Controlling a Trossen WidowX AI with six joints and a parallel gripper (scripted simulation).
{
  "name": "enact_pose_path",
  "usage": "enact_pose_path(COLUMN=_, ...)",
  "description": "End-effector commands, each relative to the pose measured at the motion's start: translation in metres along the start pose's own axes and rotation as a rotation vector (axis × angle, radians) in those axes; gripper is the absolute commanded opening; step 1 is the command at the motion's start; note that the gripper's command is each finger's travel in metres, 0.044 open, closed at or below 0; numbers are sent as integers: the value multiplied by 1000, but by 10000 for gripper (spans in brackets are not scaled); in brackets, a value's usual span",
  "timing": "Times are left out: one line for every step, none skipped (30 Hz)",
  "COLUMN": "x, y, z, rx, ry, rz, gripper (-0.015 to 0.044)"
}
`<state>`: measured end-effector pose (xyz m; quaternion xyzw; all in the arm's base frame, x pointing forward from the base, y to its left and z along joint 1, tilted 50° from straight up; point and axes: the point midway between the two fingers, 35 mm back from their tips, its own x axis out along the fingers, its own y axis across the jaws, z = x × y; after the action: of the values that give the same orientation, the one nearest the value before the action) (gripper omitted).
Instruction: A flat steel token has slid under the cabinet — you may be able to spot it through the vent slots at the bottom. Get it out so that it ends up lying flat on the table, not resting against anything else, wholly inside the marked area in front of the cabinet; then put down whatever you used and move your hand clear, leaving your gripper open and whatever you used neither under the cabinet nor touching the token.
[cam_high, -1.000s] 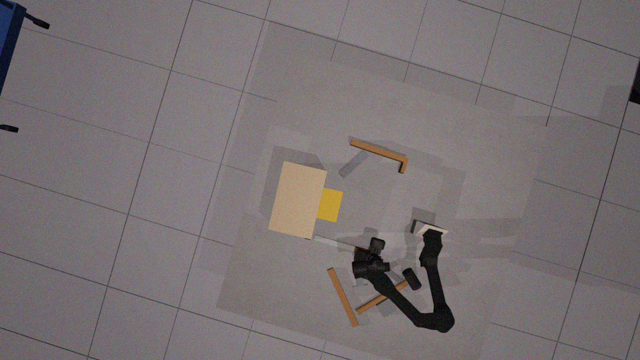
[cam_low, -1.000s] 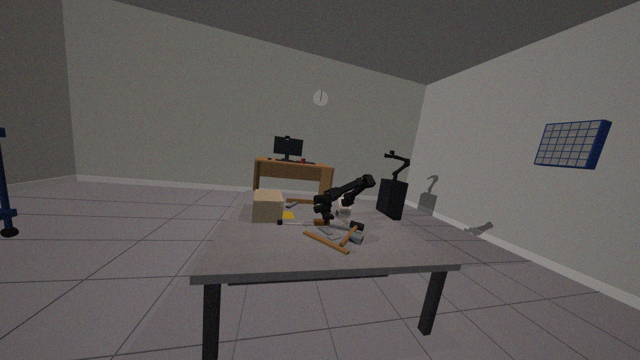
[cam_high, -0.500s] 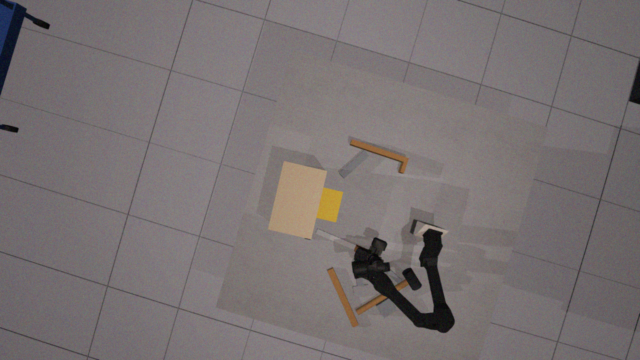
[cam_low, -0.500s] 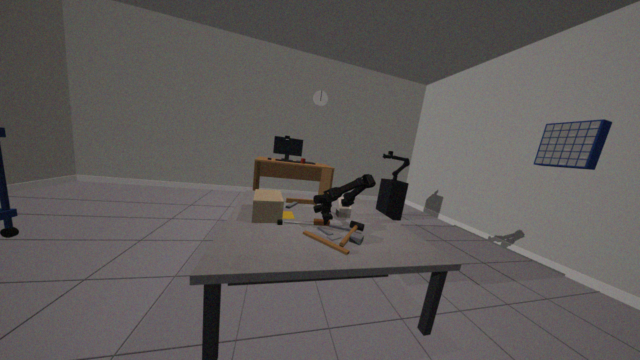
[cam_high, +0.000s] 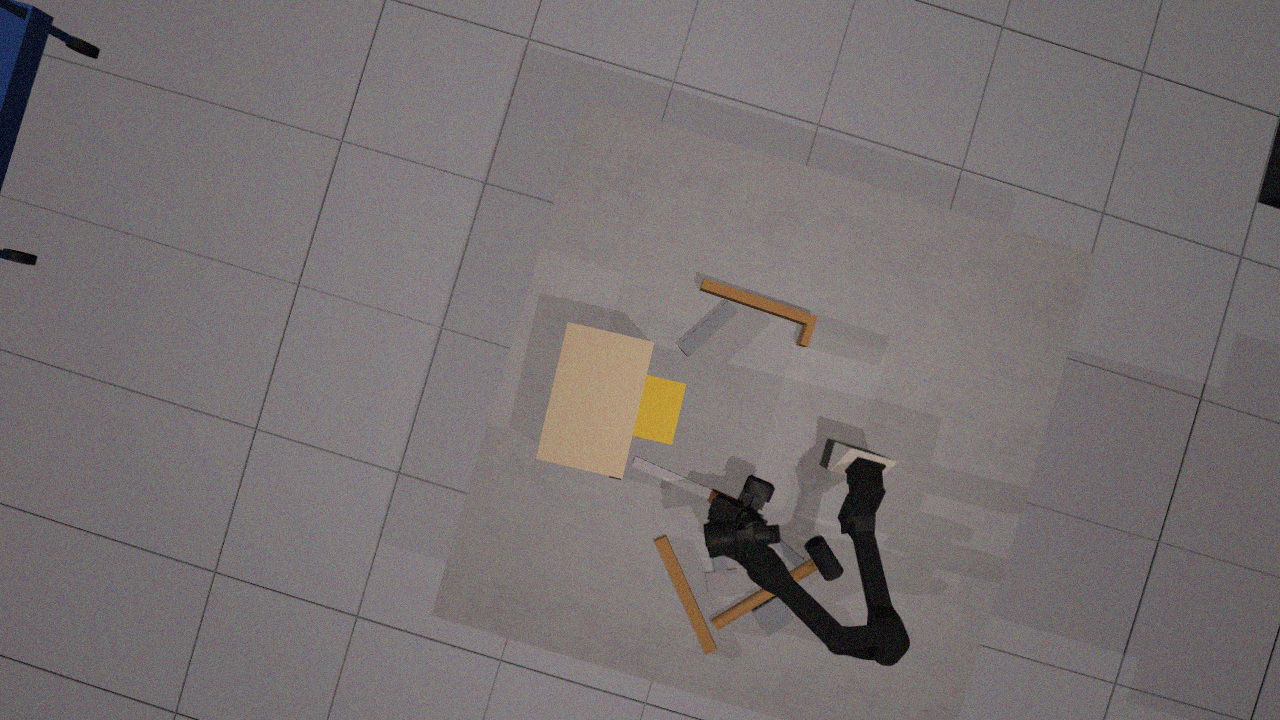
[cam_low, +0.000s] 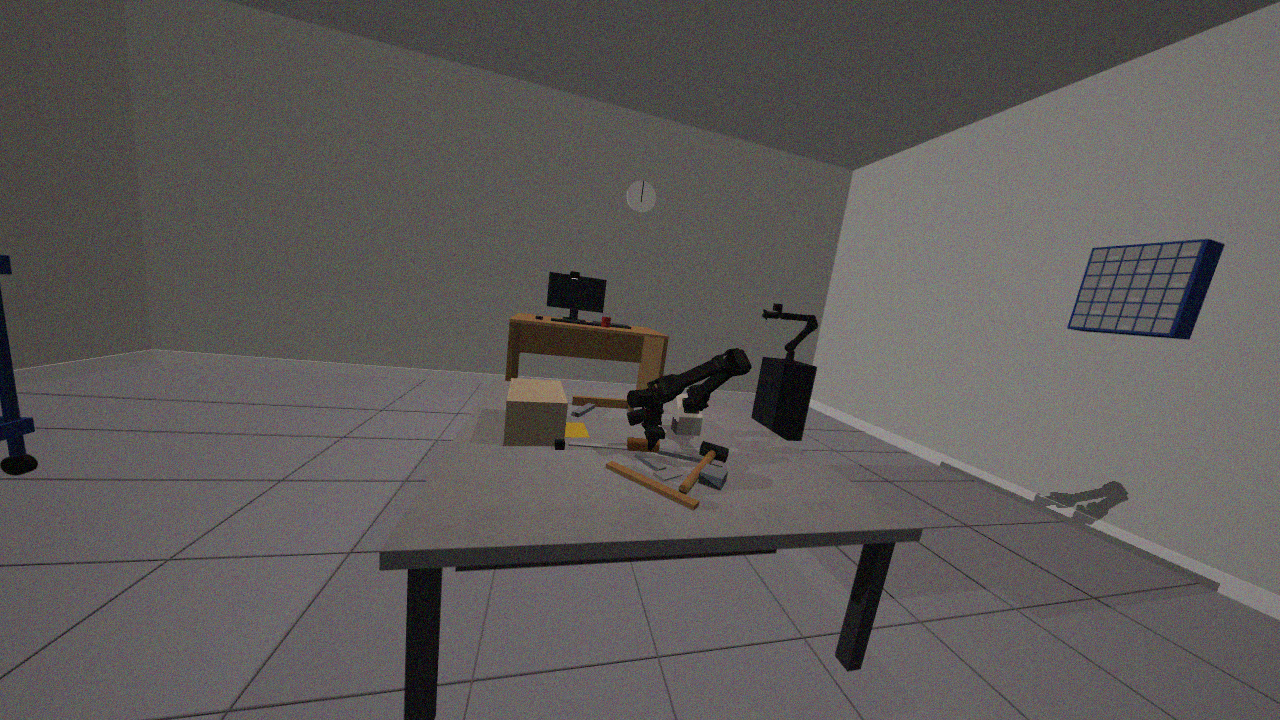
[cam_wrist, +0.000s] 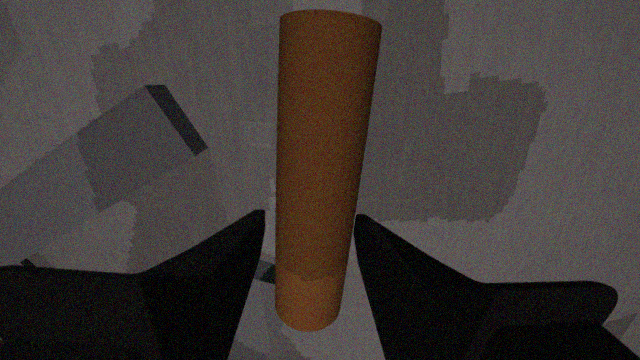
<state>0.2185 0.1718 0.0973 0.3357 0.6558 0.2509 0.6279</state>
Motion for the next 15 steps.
enact_pose_path(x=0, y=0, z=0, rx=0, ry=-1, rz=12, gripper=270)
enact_pose_path(x=0, y=0, z=0, rx=-1, ry=-1, rz=12, gripper=270)
enact_pose_path(x=0, y=0, z=0, rx=-1, ry=-1, rz=12, gripper=270)
enact_pose_path(x=0, y=0, z=1, rx=-2, ry=-1, rz=12, gripper=270)
enact_pose_path(x=0, y=0, z=1, rx=-3, ry=-1, rz=12, gripper=270)
enact_pose_path(x=0, y=1, z=1, rx=-4, ry=-1, rz=12, gripper=270)
enact_pose_path(x=0, y=1, z=1, rx=-4, ry=-1, rz=12, gripper=270)
enact_pose_path(x=0, y=1, z=1, rx=-4, ry=-1, rz=12, gripper=270)
enact_pose_path(x=0, y=1, z=1, rx=-5, ry=-1, rz=12, gripper=270)
enact_pose_path(x=0, y=1, z=1, rx=-5, ry=-1, rz=12, gripper=270)
enact_pose_path(x=1, y=1, z=1, rx=-5, ry=-1, rz=12, gripper=270)
enact_pose_path(x=1, y=1, z=0, rx=-4, ry=-1, rz=12, gripper=270)
enact_pose_path(x=1, y=0, z=0, rx=-4, ry=-1, rz=12, gripper=270)
enact_pose_path(x=2, y=0, z=0, rx=-3, ry=-1, rz=12, gripper=270)
enact_pose_path(x=3, y=0, z=-1, rx=-2, ry=-1, rz=12, gripper=270)
